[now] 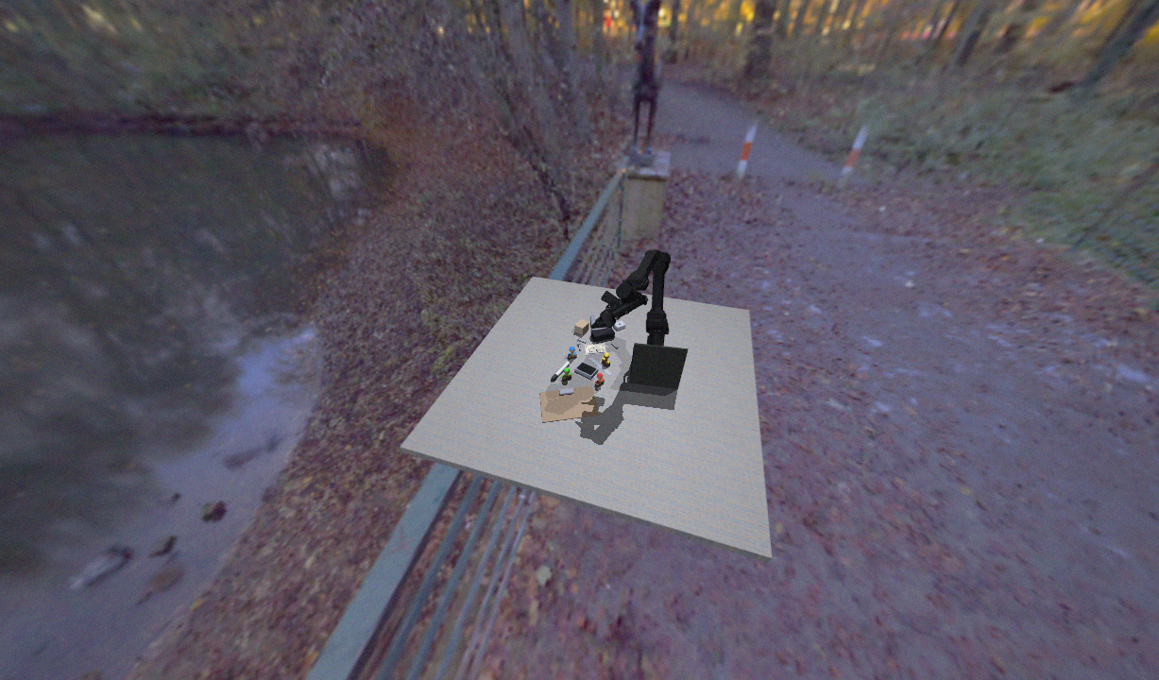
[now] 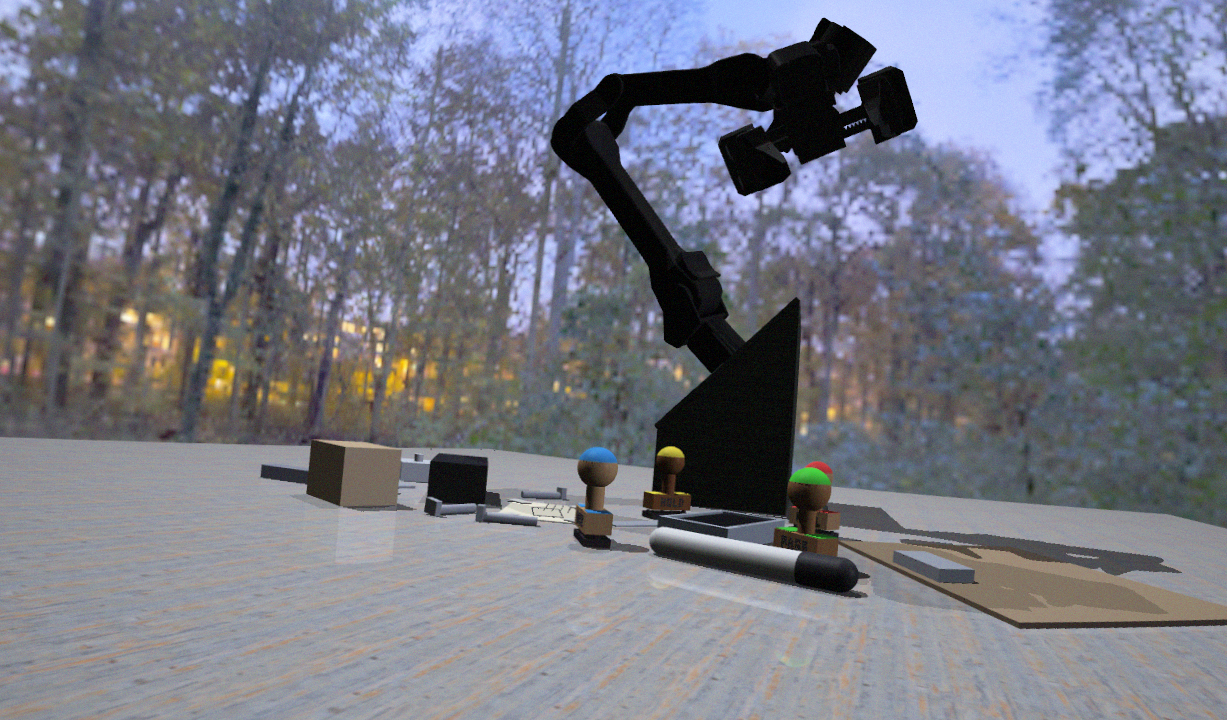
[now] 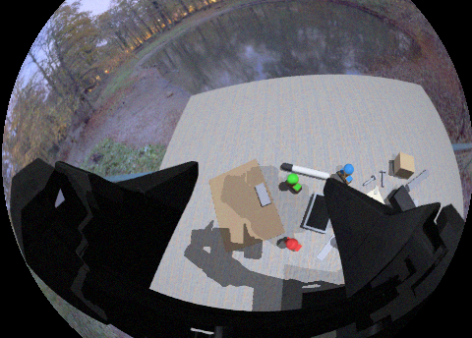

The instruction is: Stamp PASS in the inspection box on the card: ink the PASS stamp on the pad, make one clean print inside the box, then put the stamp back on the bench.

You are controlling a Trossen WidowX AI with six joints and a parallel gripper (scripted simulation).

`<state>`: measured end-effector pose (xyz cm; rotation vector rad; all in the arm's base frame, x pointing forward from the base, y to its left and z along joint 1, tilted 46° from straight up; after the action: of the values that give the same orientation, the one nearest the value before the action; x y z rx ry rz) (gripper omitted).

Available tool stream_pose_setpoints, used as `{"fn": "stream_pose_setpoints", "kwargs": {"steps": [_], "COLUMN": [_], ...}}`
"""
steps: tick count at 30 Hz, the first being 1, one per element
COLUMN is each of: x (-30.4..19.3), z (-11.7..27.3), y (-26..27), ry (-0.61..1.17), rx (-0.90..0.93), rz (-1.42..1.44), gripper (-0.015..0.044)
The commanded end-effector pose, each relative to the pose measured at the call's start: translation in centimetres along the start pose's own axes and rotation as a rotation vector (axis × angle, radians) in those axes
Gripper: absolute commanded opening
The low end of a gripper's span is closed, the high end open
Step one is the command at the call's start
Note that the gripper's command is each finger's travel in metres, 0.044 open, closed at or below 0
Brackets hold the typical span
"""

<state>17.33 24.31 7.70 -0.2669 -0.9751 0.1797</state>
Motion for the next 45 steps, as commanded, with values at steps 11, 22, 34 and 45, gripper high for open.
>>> {"fn": "stream_pose_setpoints", "kwargs": {"steps": [11,22,34,45], "x": [0.0,-4.2,-5.0,-6.2], "z": [-13.7,-25.3,-25.9,-27.0], "y": [-1.7,-7.5,-8.0,-8.8], "ry": [0.401,0.805,0.807,0.807], "rx": [-0.32,-0.47,-0.47,-0.47], "rz": [0.12,0.133,0.132,0.132], "gripper": [0.0219,0.0219,0.0219,0.0219]}}
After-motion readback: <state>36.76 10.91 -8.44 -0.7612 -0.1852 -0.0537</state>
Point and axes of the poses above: the point midway between the two fingers, 35 mm back from their tips, its own z axis back along the fingers, its own y axis across the jaws, x = y × z, the point moved 2 cm from there along z, back along the fingers, and after that the axes turned 6 degrees about -z, right-handed, at the moved point
